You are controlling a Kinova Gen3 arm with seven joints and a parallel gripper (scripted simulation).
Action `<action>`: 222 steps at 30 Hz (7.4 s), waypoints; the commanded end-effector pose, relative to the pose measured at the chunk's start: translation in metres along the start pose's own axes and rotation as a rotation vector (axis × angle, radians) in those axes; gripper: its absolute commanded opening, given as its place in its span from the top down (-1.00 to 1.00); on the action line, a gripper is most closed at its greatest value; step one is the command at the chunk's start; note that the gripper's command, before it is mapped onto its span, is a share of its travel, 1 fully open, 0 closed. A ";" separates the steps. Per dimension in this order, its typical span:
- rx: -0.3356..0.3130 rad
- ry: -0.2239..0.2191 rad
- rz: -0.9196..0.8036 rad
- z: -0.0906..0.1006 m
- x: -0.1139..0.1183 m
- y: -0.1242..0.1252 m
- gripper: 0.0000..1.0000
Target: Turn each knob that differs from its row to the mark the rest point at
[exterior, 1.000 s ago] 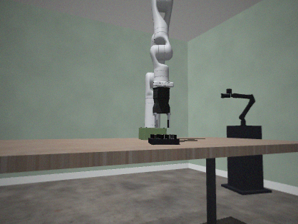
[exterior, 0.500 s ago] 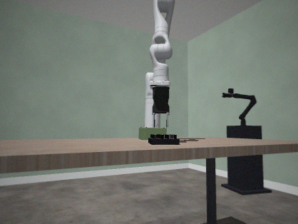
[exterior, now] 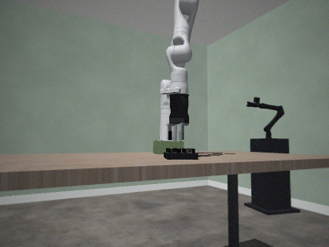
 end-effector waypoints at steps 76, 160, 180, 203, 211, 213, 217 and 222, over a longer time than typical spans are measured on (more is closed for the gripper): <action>0.009 0.026 -0.791 0.019 -0.046 0.005 0.07; 0.008 0.024 -0.794 -0.024 -0.048 0.006 0.07; 0.008 0.024 -0.794 -0.024 -0.047 0.006 0.07; 0.008 0.024 -0.794 -0.024 -0.045 0.008 0.07; 0.008 0.024 -0.794 -0.024 -0.045 0.008 0.07; 0.008 0.024 -0.794 -0.024 -0.045 0.008 0.07; 0.008 0.024 -0.794 -0.024 -0.045 0.008 0.07; 0.008 0.024 -0.794 -0.024 -0.045 0.008 0.07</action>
Point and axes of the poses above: the point where the finger pads meet when closed, its own z axis back along the fingers, its own x axis across the jaws, y = z × x, the point moved 4 cm from there along z, back along the fingers, and after that the axes turned 13 degrees about -z, right-handed, at the moved point
